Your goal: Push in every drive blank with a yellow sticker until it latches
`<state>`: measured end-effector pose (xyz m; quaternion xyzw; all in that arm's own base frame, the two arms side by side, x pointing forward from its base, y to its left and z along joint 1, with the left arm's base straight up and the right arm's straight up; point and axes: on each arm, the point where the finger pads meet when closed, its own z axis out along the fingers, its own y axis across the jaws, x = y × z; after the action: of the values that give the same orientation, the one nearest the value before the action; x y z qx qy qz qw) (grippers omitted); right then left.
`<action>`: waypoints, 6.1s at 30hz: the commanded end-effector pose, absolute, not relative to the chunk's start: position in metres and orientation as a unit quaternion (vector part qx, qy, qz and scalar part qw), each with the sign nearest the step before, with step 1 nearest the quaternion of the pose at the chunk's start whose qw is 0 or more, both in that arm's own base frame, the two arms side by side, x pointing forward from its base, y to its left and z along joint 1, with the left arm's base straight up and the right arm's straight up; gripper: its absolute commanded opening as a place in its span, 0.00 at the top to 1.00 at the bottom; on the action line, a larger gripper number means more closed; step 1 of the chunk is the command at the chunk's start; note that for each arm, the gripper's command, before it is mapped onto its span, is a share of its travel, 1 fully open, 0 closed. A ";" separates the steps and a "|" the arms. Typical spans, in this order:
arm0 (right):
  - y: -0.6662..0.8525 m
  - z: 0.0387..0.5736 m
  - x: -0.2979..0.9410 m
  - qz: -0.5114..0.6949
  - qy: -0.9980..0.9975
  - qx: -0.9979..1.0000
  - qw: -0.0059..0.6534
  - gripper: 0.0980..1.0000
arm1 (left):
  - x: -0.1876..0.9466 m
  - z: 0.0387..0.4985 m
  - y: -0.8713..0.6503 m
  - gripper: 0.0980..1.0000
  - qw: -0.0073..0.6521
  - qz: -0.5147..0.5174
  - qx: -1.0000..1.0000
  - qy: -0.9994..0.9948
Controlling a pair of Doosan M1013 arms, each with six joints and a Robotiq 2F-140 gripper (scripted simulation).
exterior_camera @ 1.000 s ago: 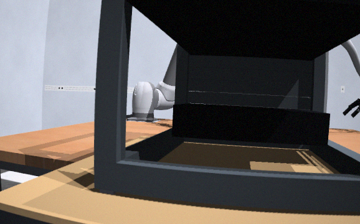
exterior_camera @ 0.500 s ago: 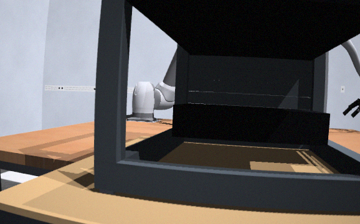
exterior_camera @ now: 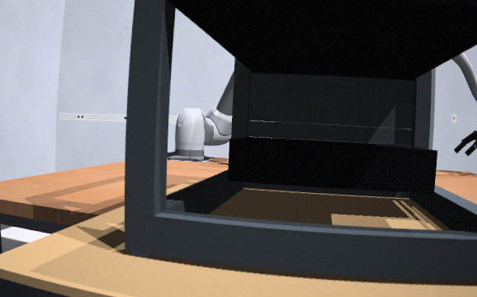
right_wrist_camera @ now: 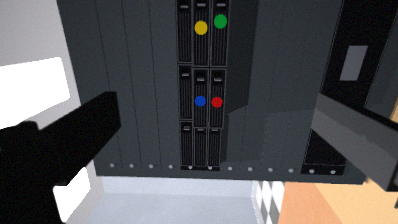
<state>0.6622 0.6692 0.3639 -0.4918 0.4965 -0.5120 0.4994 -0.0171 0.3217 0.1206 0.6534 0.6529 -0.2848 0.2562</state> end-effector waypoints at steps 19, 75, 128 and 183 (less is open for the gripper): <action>0.675 0.367 0.669 -0.511 0.511 -0.488 0.488 0.00 | -0.017 0.121 0.322 0.00 0.256 -0.285 0.653 0.653; 0.672 0.367 0.674 -0.511 0.511 -0.488 0.488 0.00 | -0.017 0.121 0.322 0.00 0.256 -0.285 0.653 0.653; 0.615 0.356 0.800 -0.511 0.511 -0.488 0.488 0.00 | -0.017 0.121 0.322 0.00 0.256 -0.285 0.653 0.653; 0.615 0.356 0.800 -0.511 0.511 -0.488 0.488 0.00 | -0.017 0.121 0.322 0.00 0.256 -0.285 0.653 0.653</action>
<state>0.8004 0.6150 0.3542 -0.4890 0.5114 -0.5114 0.4877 -0.0171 0.3217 0.1206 0.6534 0.6529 -0.2848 0.2562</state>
